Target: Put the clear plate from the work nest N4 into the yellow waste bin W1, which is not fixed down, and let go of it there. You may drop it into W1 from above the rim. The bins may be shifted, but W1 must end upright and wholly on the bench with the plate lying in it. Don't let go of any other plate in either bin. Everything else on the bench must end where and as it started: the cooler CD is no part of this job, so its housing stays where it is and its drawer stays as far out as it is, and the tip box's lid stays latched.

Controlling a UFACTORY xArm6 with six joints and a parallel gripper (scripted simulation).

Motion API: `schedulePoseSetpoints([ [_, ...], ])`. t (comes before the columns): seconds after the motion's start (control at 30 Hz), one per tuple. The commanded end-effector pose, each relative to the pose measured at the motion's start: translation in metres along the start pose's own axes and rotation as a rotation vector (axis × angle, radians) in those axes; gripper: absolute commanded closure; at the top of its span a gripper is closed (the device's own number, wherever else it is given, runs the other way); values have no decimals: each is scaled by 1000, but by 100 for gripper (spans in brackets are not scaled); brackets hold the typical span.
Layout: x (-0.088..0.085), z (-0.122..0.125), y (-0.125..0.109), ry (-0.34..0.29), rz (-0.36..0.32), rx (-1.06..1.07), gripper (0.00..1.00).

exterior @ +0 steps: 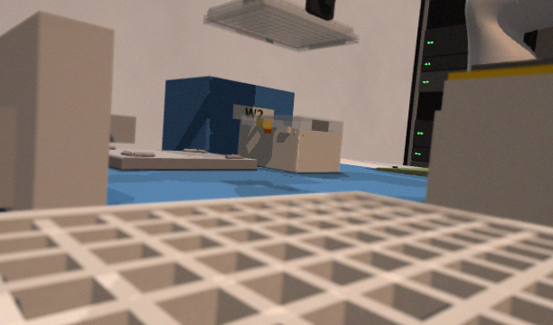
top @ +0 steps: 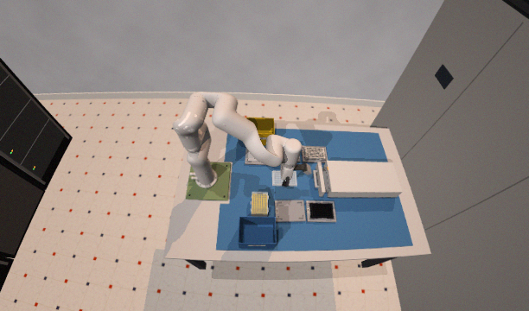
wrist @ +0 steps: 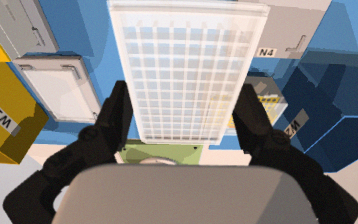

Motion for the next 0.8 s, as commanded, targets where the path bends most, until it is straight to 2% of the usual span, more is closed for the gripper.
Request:
schedulePoseSetpoints([
  [0.0,-2,-14,-3,-1,5,0,100],
  [0.77,-2,-69,-17,-1,5,0,100],
])
Point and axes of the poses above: the point where the finger pads meet when closed, its own x axis out along the fingers, its own z axis across the jaws, y = z × x, the point moved 7 cm from there along -x, back along the fingers, and after that the axes turned 4 degrees about -x, right-handed, at the moved point
